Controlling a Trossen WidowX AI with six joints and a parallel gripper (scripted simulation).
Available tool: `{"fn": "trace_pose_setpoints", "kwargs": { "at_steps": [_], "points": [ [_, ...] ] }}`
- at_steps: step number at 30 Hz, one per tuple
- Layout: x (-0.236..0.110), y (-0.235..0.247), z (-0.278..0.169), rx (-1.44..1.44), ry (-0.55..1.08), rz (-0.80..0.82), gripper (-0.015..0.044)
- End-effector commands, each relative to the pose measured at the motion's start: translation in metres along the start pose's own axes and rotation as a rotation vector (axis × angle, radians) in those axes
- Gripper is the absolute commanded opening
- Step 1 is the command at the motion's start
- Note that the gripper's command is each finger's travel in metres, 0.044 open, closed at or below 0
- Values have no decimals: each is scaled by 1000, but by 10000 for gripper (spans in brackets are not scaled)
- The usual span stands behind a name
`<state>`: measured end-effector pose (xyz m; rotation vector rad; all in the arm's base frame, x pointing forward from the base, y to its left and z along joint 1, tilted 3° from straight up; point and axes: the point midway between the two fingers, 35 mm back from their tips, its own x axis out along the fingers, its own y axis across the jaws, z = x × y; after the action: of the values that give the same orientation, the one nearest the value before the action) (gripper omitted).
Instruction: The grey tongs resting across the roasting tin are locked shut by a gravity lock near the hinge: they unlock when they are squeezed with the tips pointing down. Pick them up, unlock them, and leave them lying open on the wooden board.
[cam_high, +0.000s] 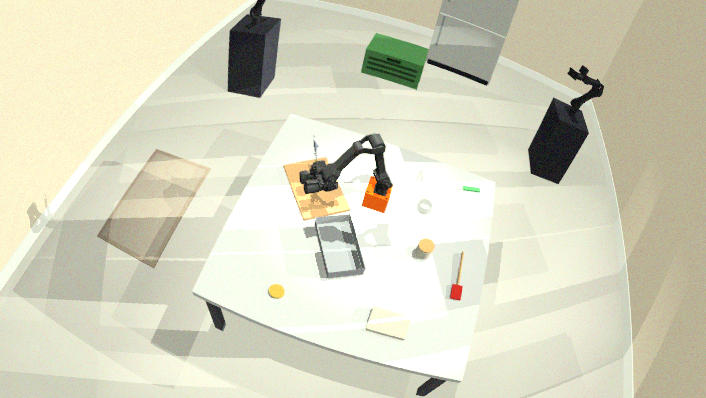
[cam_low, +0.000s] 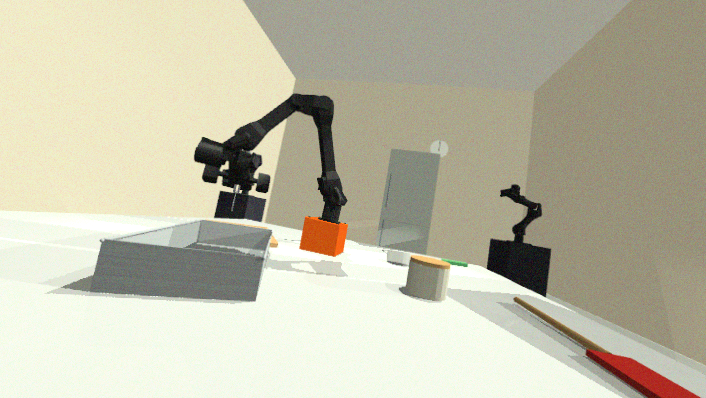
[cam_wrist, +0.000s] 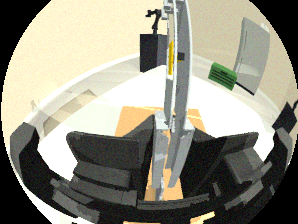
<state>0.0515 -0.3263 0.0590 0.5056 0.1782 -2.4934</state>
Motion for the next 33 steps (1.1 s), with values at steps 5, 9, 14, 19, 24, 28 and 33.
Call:
{"fn": "trace_pose_setpoints", "kwargs": {
  "at_steps": [5, 9, 14, 19, 24, 28, 33],
  "points": [
    [11, 1, -2, -38, 149, -50, -150],
    [20, 0, -3, -63, 291, -85, -150],
    [27, 0, -2, -80, 468, -110, -150],
    [30, -1, 1, -86, 646, -117, -150],
    [31, -1, 7, -77, 822, -104, -150],
    [29, -1, 15, -60, 954, -78, -150],
    [25, 0, 29, -21, 1119, -28, -150]
  ]
}}
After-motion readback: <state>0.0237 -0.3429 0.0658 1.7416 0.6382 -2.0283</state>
